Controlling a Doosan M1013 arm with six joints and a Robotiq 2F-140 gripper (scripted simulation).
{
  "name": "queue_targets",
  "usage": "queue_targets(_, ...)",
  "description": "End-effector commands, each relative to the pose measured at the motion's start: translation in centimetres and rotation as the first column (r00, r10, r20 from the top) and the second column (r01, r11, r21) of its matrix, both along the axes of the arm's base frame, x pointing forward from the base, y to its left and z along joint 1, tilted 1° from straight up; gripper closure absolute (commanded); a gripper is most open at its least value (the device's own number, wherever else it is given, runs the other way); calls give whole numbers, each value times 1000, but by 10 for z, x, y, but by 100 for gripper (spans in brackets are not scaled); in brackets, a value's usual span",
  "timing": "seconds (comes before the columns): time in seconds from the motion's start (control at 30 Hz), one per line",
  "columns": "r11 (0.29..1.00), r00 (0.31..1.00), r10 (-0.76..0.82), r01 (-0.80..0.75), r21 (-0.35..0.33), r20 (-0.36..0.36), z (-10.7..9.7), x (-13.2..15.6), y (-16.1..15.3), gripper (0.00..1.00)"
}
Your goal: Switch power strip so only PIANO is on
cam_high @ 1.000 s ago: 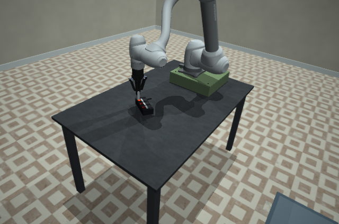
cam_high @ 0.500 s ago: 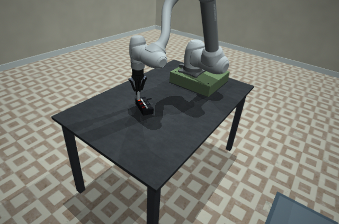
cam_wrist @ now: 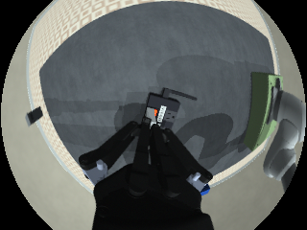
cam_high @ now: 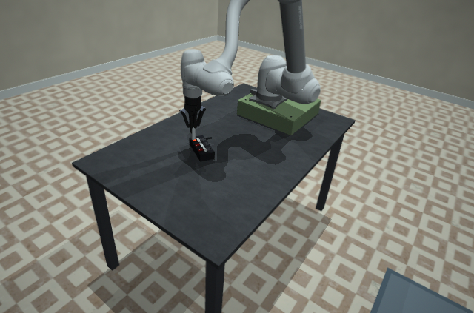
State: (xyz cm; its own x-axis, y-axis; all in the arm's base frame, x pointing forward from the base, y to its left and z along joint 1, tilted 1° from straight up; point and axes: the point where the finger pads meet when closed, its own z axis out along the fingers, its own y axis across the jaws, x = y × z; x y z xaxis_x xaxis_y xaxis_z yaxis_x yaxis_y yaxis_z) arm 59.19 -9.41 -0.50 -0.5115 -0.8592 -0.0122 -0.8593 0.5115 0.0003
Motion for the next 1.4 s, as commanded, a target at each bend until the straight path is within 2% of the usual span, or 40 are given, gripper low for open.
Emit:
queue_targets(0.0,1000,1000,3,-3,2,1,-3,0,0,100)
queue_targets(0.77,1000,1000,3,-3,2,1,-3,0,0,100)
queue_targets(1.37,1000,1000,3,-3,2,1,-11,0,0,100)
